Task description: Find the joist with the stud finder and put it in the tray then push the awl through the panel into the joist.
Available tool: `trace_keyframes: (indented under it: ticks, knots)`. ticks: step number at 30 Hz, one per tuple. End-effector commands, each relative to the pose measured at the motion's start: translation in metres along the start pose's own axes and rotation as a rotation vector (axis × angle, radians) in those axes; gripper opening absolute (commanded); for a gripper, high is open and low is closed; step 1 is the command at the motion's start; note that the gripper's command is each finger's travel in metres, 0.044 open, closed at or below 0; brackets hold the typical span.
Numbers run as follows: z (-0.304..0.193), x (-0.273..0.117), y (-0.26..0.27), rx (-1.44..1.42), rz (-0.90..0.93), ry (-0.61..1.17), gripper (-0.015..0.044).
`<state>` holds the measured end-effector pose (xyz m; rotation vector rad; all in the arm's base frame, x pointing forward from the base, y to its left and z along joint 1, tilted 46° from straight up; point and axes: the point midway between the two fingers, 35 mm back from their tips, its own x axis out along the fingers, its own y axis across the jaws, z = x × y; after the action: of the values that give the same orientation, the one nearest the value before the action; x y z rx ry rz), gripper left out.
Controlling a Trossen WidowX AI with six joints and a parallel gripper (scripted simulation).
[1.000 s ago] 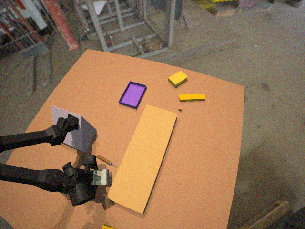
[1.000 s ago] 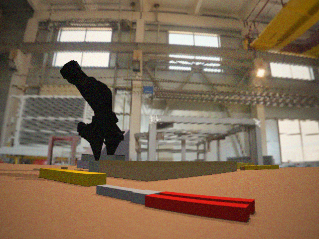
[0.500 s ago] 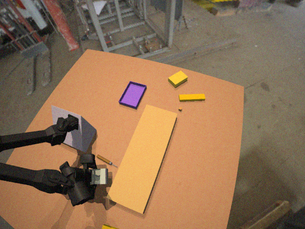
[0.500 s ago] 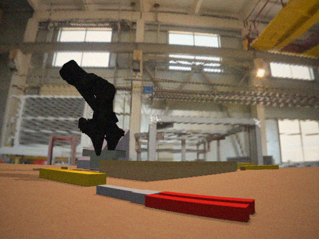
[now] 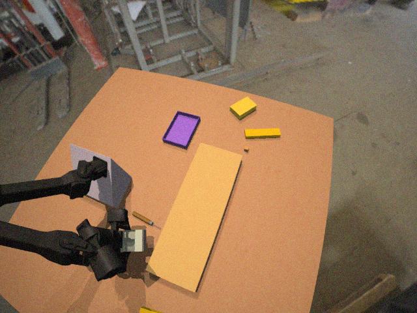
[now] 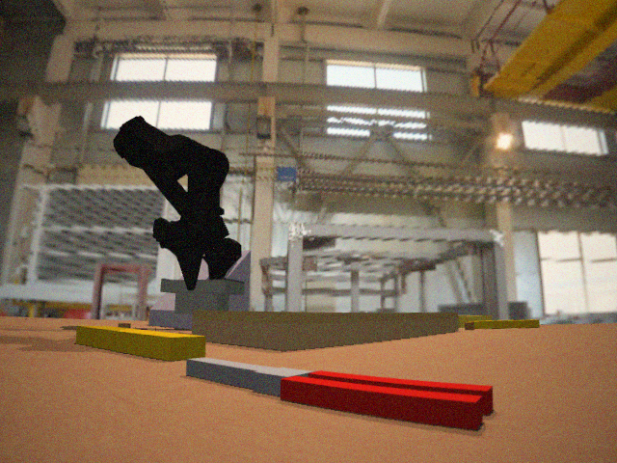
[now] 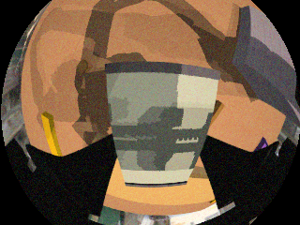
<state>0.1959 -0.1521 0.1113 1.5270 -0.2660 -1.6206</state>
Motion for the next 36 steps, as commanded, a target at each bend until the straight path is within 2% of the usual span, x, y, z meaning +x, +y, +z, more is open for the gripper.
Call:
trace_keyframes:
  ticks: [1, 7, 36]
  knots:
    - [0.000, -0.002, -0.013, -0.001, 0.000, 0.000, 0.0000]
    - [0.001, -0.002, -0.038, -0.002, 0.000, 0.000, 0.0000]
    - [0.000, 0.000, -0.031, -0.002, -0.156, -0.005, 0.0000]
